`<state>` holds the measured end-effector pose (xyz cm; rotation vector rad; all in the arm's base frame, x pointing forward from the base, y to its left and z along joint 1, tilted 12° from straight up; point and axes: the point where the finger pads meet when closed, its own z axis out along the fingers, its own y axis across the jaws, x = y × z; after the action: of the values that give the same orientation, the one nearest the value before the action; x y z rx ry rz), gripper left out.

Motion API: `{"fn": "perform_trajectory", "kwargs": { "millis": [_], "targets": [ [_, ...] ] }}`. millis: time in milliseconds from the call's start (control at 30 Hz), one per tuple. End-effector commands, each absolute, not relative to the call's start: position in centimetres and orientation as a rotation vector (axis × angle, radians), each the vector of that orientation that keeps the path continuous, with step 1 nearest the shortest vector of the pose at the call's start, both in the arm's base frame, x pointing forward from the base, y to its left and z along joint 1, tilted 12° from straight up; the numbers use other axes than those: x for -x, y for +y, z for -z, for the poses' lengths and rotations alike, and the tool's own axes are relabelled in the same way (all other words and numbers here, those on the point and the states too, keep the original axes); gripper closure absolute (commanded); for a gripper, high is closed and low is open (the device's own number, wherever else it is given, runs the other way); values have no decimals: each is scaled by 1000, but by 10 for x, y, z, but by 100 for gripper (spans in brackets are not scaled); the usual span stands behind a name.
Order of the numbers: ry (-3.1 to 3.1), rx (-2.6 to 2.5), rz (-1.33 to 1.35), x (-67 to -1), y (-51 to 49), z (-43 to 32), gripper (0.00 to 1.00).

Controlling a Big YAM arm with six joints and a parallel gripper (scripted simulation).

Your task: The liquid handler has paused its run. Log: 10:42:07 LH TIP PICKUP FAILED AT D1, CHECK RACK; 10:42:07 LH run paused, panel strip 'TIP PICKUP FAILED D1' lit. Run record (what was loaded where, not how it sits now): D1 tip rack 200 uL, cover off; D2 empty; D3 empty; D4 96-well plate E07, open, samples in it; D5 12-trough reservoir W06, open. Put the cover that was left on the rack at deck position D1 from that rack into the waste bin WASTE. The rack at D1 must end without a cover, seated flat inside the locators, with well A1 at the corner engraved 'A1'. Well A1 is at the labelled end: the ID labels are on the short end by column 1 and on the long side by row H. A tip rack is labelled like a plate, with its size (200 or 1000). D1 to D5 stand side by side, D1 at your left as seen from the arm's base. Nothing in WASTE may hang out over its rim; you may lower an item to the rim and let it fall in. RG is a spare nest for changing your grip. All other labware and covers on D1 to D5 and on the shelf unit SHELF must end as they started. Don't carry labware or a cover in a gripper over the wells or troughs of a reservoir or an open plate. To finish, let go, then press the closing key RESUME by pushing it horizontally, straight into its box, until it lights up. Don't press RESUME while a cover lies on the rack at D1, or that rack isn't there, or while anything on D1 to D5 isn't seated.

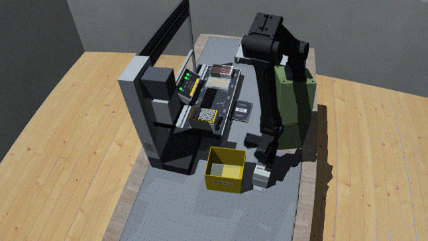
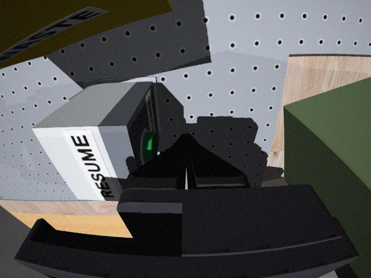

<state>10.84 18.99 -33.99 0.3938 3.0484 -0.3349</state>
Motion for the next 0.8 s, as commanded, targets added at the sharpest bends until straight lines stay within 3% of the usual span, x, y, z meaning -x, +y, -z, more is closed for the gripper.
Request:
{"fn": "perform_trajectory", "kwargs": {
  "millis": [0, 767],
  "targets": [
    [3043, -403, 295, -113, 202, 330, 100],
    [3043, -394, 286, -115, 212, 332, 100]
  ]
}}
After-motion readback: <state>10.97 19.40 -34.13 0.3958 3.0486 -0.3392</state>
